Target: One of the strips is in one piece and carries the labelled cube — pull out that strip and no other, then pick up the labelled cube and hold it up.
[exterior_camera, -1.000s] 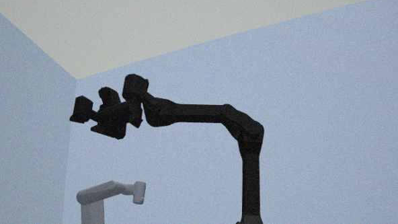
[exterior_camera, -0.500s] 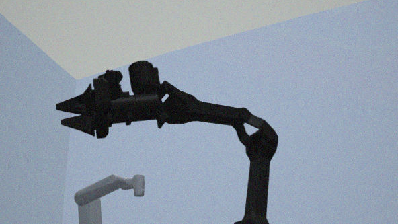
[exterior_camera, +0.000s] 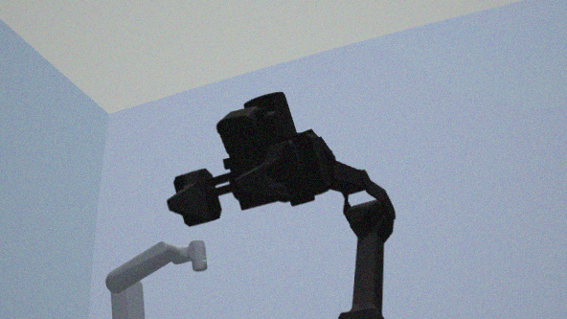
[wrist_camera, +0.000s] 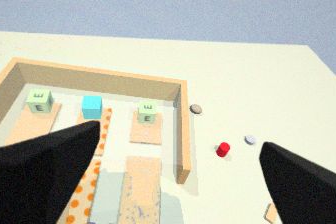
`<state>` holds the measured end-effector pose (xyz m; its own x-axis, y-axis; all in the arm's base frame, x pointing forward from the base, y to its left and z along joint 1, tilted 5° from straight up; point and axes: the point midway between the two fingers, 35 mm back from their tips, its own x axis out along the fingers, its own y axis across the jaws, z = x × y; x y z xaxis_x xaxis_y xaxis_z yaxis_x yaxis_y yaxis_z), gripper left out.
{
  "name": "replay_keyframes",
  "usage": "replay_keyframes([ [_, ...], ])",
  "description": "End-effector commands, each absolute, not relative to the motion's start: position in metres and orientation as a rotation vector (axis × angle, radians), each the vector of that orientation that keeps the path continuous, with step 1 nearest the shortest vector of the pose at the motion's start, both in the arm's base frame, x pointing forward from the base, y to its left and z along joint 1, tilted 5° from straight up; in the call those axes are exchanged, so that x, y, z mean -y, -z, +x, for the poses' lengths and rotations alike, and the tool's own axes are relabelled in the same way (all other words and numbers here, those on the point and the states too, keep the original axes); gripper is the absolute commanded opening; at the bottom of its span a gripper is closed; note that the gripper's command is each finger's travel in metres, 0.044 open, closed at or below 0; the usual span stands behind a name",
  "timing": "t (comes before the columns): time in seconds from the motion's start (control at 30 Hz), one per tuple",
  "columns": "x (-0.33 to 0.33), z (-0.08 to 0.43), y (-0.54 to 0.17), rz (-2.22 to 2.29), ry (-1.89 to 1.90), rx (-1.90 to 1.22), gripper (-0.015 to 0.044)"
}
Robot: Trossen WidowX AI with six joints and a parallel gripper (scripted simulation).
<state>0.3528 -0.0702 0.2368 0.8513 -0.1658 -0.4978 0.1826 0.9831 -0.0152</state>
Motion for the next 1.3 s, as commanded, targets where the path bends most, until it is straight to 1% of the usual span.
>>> replay_keyframes([
  [0.0,0.008,0.338,-0.204,0.04,-0.023,-0.612,0.04],
  [0.1,-0.01,0.331,-0.194,0.04,-0.088,-0.641,0.04],
  [0.87,-0.01,0.331,-0.194,0.04,-0.088,-0.641,0.04],
  [0.97,-0.016,0.34,-0.193,0.058,-0.095,-0.696,0.0321],
  [1.27,-0.056,0.386,-0.172,0.141,-0.099,-1.044,0.0085],
])
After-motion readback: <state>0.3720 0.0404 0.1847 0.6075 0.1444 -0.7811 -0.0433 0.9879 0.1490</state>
